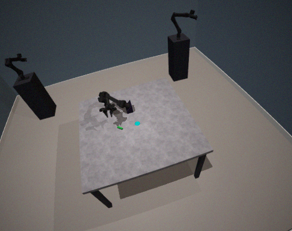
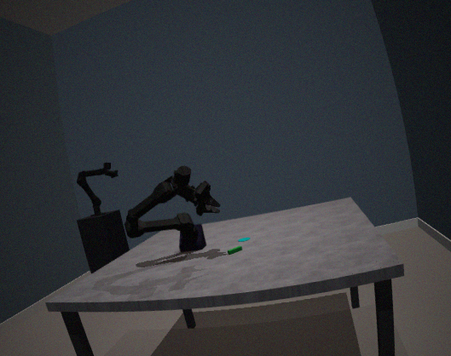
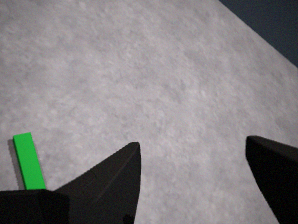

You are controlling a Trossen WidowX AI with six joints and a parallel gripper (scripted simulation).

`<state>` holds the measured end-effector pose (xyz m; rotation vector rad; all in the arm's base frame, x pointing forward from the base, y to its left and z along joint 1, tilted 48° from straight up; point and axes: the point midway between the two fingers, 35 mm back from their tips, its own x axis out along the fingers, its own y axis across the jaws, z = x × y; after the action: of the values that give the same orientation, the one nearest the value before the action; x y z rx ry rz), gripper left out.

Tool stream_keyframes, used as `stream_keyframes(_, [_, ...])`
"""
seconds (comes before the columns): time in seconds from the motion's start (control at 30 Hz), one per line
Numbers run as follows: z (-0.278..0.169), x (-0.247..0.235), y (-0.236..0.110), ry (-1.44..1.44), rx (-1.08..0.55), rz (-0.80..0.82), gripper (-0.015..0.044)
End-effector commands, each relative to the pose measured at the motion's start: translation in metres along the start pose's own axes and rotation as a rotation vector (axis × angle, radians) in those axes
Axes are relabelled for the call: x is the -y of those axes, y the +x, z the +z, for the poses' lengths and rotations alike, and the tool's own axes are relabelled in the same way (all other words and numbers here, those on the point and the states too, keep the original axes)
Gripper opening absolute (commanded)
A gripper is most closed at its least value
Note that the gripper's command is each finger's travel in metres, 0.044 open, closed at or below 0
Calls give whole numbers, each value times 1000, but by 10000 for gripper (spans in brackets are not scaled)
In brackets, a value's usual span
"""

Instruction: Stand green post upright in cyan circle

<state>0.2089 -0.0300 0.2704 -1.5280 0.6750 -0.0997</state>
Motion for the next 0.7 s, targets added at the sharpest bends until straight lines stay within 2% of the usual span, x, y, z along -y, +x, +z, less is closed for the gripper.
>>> stream_keyframes(0.0, [10,-9,13,-23,-47,112,233])
stream_keyframes(0.67, [33,-59,60,-96,-430,572,233])
